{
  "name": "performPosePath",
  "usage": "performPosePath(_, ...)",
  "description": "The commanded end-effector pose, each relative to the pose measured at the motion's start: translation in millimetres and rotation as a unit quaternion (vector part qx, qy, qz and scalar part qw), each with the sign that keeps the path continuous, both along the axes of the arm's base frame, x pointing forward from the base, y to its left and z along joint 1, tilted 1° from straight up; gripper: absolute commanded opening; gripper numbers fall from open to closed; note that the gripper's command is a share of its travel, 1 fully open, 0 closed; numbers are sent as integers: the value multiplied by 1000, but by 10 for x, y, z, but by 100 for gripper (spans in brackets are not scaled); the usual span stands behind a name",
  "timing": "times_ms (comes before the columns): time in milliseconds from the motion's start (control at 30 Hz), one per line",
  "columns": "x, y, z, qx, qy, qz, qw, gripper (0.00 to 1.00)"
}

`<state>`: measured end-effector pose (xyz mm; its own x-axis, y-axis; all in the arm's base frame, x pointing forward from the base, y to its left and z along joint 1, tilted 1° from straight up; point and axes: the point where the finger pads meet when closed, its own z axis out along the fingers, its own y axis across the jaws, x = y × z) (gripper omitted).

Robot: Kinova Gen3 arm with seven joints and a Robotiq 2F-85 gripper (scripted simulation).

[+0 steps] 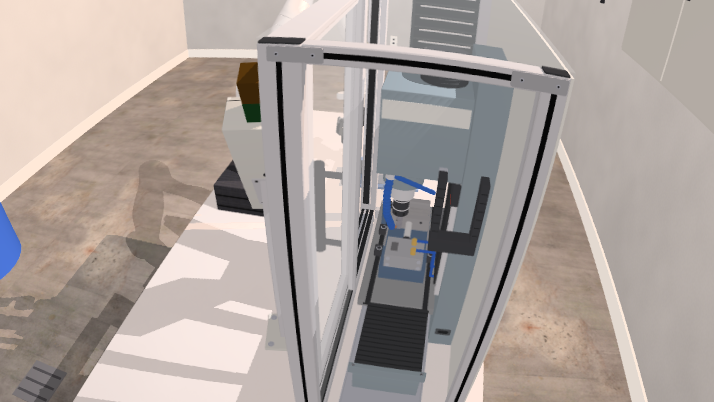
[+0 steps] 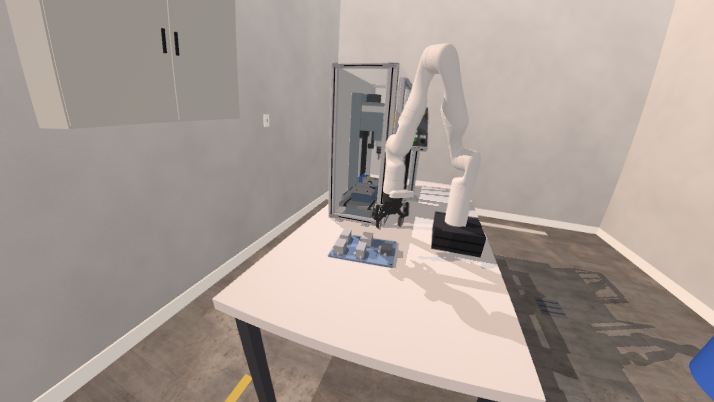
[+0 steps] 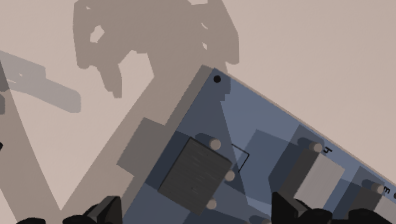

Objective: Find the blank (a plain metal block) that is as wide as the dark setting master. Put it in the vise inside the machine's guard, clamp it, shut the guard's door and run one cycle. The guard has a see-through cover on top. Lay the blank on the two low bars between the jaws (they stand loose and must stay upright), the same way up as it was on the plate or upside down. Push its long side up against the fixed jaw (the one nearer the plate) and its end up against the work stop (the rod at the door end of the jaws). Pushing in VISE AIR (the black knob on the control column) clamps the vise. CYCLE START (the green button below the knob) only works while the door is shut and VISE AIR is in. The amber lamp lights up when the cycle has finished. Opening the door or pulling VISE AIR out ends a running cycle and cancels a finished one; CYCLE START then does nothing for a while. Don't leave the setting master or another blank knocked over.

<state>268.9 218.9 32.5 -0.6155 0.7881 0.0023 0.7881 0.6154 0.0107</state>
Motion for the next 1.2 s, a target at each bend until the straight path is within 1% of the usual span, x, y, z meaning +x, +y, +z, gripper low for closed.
performPosePath(0,3,2,4,1,0,-60,998,100)
performPosePath(67,3,2,4,1,0,-106,994,100)
performPosePath(467,3,2,4,1,0,-106,994,100)
performPosePath(533,3,2,4,1,1,-152,988,100)
performPosePath(633,3,2,4,2,1,-220,976,100)
performPosePath(1033,3,2,4,2,1,-220,976,100)
performPosePath(1167,2,2,4,2,2,-269,963,100)
